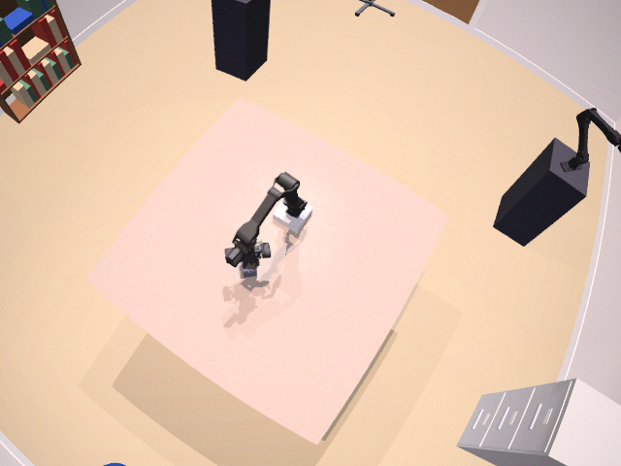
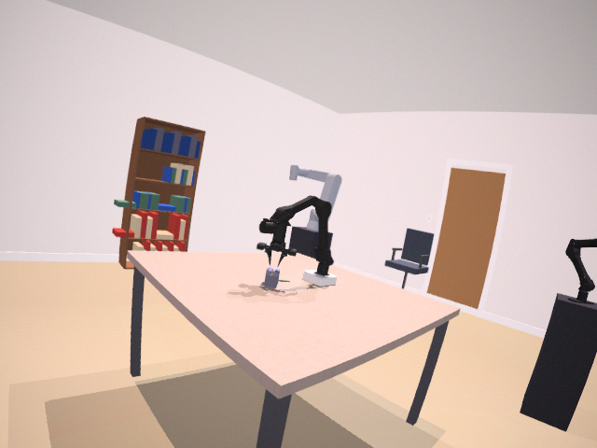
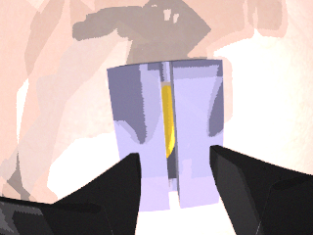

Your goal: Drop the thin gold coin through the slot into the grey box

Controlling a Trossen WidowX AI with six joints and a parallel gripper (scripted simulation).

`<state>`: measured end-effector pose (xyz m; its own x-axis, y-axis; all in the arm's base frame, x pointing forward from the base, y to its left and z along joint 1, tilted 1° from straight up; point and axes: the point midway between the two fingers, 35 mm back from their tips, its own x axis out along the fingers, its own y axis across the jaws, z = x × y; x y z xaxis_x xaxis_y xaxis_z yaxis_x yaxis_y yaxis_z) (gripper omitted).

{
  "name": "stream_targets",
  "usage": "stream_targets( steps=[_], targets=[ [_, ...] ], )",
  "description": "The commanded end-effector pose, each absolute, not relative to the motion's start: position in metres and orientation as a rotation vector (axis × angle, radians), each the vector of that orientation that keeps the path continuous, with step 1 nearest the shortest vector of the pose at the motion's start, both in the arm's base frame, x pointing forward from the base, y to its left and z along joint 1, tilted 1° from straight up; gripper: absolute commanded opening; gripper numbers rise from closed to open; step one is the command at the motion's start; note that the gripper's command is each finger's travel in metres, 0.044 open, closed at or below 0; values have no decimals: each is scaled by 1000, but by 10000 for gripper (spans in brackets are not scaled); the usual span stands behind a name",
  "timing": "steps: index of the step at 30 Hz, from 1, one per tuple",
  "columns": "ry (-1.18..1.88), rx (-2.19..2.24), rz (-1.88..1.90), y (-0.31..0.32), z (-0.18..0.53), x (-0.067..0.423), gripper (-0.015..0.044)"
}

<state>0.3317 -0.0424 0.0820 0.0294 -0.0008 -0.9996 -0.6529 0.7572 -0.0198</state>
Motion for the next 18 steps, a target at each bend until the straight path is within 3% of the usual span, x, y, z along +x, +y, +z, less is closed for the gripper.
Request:
stream_targets(
  steps=[1,9,18],
  targets=[
    [1472,-563,546,-42,88,332,239],
    [1472,-563,547,-42,133,328,440],
    [1472,-563,547,-42,142,327,440]
  ],
)
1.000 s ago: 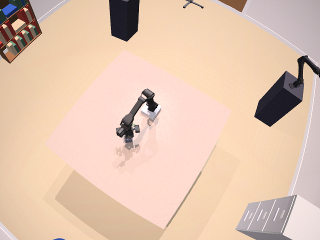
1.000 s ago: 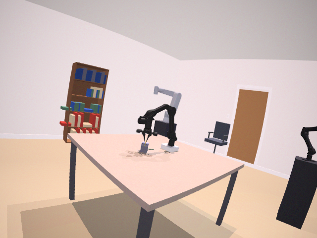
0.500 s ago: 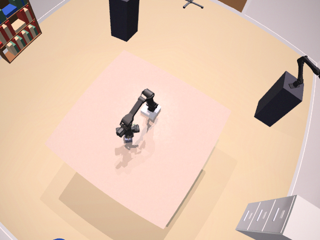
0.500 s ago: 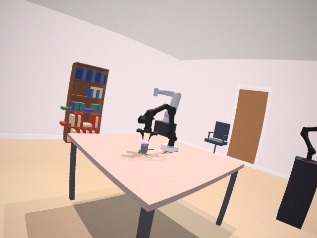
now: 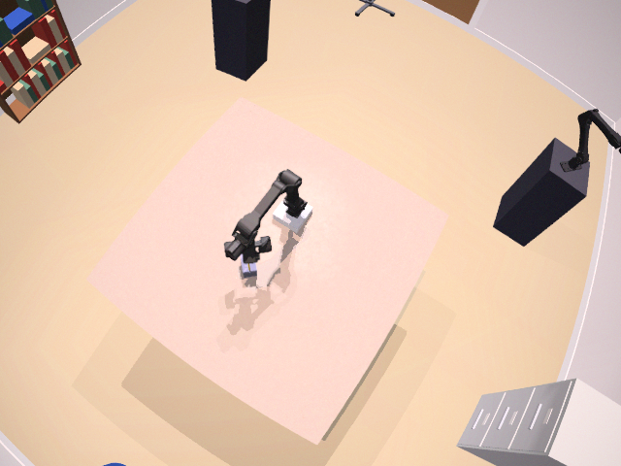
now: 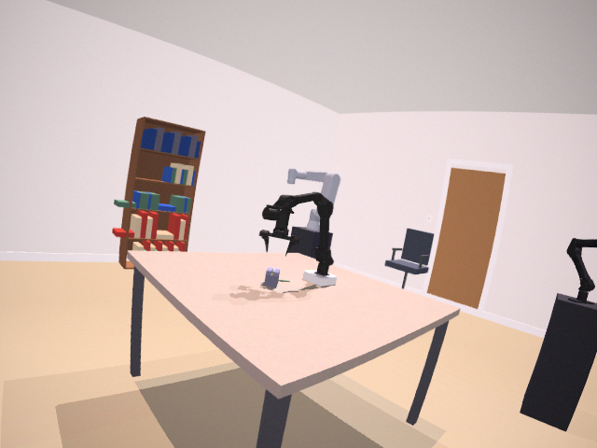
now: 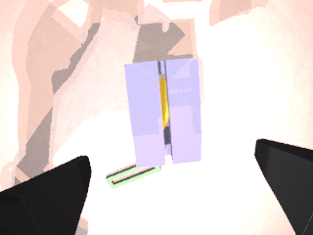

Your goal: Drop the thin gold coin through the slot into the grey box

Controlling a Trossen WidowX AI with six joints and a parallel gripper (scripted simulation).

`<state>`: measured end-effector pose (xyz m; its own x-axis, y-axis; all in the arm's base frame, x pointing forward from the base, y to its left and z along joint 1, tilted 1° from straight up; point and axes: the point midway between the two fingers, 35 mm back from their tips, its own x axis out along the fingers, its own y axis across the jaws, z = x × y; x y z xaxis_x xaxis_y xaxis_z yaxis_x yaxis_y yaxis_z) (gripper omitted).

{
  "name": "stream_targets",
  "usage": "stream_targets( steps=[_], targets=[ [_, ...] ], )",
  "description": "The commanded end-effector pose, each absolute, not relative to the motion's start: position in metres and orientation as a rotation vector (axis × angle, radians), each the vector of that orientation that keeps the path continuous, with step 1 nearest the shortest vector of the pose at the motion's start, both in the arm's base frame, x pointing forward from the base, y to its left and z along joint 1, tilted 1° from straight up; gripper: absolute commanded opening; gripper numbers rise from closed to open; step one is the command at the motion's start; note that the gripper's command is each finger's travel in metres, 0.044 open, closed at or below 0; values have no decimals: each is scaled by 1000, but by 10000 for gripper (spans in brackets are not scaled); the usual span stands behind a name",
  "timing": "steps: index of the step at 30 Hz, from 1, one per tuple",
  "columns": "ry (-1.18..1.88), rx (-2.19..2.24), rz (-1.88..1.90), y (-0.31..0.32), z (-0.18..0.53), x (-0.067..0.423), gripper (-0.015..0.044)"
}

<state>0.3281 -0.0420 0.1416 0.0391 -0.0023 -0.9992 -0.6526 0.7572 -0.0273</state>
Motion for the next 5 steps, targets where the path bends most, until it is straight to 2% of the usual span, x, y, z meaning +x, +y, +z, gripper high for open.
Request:
stream_targets(
  steps=[1,5],
  targets=[
    [1472,-563,547,-42,142,327,440],
    [1472,-563,547,-42,142,327,440]
  ],
)
